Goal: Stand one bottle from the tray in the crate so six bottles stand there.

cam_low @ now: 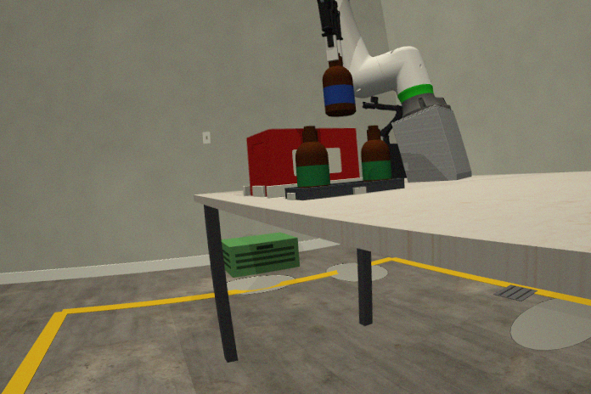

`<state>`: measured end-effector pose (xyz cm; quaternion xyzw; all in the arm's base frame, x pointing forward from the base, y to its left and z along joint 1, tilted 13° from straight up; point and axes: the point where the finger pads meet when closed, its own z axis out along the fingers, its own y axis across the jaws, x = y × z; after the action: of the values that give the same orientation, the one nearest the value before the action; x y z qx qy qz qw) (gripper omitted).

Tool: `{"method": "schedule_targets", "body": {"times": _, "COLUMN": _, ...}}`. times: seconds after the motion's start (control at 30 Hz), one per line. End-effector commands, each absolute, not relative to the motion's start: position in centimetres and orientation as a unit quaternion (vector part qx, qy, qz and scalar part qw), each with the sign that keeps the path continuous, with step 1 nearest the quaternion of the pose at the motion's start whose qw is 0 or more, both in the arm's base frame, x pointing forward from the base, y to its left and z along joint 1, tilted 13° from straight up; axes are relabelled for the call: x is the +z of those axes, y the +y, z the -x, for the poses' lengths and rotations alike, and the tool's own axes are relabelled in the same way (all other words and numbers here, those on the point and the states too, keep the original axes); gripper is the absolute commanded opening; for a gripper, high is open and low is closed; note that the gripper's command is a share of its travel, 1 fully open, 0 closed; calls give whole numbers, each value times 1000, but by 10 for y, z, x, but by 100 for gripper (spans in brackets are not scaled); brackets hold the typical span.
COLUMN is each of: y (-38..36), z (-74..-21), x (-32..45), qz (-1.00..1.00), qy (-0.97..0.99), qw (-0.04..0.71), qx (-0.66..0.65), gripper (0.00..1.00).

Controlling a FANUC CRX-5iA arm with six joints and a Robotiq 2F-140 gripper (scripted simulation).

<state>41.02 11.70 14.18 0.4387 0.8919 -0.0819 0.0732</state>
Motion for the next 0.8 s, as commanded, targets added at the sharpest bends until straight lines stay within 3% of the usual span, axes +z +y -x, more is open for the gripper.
{"method": "schedule_targets", "body": {"times": 0.0, "y": 117, "z": -410, "x": 142, "qz": -439, "qy": 892, "qw": 73, "qx": -82, "gripper": 0}}
{"method": "schedule_targets", "body": {"times": 0.77, "y": 115, "z": -411, "x": 142, "qz": -439, "qy": 892, "qw": 73, "qx": -82, "gripper": 0}}
